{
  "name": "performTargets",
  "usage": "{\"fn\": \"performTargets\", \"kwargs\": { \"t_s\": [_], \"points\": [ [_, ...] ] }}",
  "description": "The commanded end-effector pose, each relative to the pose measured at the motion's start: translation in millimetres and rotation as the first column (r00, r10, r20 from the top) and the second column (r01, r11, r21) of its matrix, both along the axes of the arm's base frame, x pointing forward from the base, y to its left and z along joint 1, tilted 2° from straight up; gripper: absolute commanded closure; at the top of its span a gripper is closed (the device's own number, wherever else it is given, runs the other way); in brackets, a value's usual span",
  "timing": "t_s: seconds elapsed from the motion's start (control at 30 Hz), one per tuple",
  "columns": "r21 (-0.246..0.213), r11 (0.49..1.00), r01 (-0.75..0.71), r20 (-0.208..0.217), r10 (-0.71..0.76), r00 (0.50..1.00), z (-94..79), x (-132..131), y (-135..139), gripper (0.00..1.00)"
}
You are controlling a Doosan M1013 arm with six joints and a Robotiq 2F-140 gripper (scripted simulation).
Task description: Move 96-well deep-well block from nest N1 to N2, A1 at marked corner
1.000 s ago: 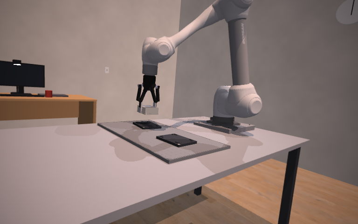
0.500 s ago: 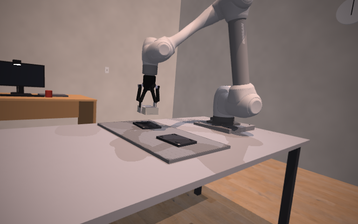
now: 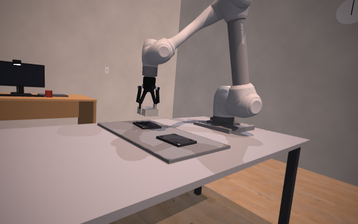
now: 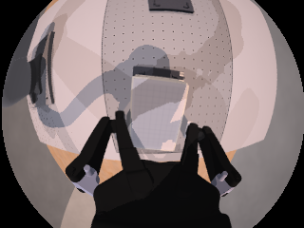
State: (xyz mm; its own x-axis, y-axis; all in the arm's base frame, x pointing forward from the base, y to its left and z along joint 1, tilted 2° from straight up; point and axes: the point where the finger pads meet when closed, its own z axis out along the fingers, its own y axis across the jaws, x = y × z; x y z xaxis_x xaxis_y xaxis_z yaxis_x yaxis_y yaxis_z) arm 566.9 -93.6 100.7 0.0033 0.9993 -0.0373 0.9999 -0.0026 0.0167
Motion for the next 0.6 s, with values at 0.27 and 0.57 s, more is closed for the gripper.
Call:
{"fn": "performTargets", "kwargs": {
  "t_s": [0.27,0.57],
  "points": [
    [0.0,1.0,0.0,0.0,0.0,1.0,-14.1,0,0,1.0],
    [0.0,1.0,0.0,0.0,0.0,1.0,-29.1,1,-1,1.0]
  ]
}}
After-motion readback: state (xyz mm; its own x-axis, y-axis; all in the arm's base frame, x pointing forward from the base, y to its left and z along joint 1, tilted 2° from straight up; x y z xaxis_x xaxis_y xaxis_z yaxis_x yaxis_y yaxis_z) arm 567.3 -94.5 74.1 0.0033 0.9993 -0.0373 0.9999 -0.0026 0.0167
